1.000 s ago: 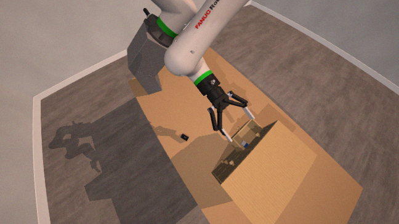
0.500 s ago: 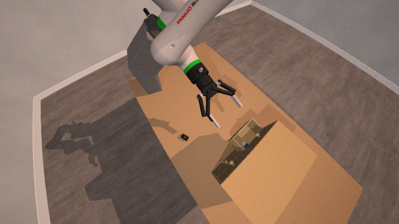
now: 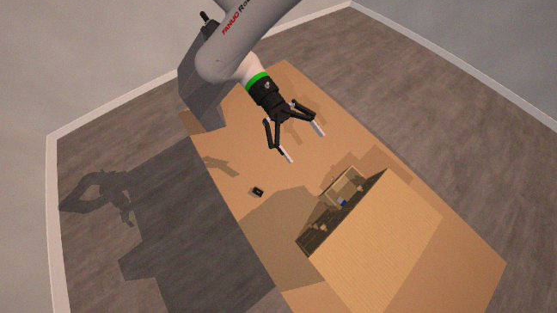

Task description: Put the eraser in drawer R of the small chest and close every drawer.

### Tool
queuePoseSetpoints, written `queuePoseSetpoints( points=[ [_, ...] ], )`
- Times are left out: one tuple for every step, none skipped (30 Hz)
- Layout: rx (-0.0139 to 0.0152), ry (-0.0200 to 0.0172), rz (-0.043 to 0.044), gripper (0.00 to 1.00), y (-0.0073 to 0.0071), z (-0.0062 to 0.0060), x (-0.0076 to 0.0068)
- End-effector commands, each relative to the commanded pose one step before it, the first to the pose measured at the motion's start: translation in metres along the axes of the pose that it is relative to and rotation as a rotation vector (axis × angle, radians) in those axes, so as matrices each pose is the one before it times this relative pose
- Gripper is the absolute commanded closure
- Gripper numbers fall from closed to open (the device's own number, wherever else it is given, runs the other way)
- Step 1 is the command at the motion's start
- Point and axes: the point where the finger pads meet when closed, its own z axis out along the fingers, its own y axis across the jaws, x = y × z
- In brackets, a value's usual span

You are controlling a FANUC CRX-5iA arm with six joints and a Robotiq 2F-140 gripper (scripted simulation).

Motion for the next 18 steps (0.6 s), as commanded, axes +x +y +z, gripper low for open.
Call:
queuePoseSetpoints(
  points=[
    [-0.00257, -0.00201, -0.00262, 0.0, -0.00113, -0.0109, 0.00327],
    [0.00001, 0.00002, -0.00001, 0.0, -0.00001, -0.00125, 0.00038],
    [0.00001, 0.00002, -0.00001, 0.0, -0.00001, -0.00104, 0.00032],
    [0.0, 0.0, 0.0, 0.0, 0.0, -0.00085, 0.00025],
    [0.0, 0.0, 0.0, 0.0, 0.0, 0.0, 0.0],
    [0.0, 0.0, 0.0, 0.0, 0.0, 0.0, 0.0],
    [0.0, -0.00001, 0.00001, 0.0, 0.0, -0.00066, 0.0002],
    [-0.00001, -0.00001, 0.00001, 0.0, 0.00001, -0.00049, 0.00014],
    [0.0, -0.00001, 0.00001, 0.0, 0.00001, -0.00034, 0.0001],
    [0.0, -0.00001, 0.00001, 0.0, 0.0, -0.00022, 0.00006],
    [0.0, -0.00001, 0.0, 0.0, 0.0, -0.00012, 0.00003],
    [0.0, 0.0, 0.0, 0.0, 0.0, -0.00004, 0.00001],
    [0.0, 0.0, 0.0, 0.0, 0.0, -0.00001, 0.0],
    [0.0, 0.00002, 0.0, 0.0, 0.0, 0.0, 0.0],
    [-0.00001, 0.00011, 0.00001, 0.0, 0.0, 0.0, 0.0],
    [-0.00004, 0.00029, 0.00002, 0.0, 0.00001, 0.0, -0.00001],
    [-0.00007, 0.00055, 0.00004, 0.0, 0.00002, 0.00001, -0.00002],
    [-0.00011, 0.00089, 0.00006, 0.0, 0.00003, 0.00001, -0.00003]
  ],
)
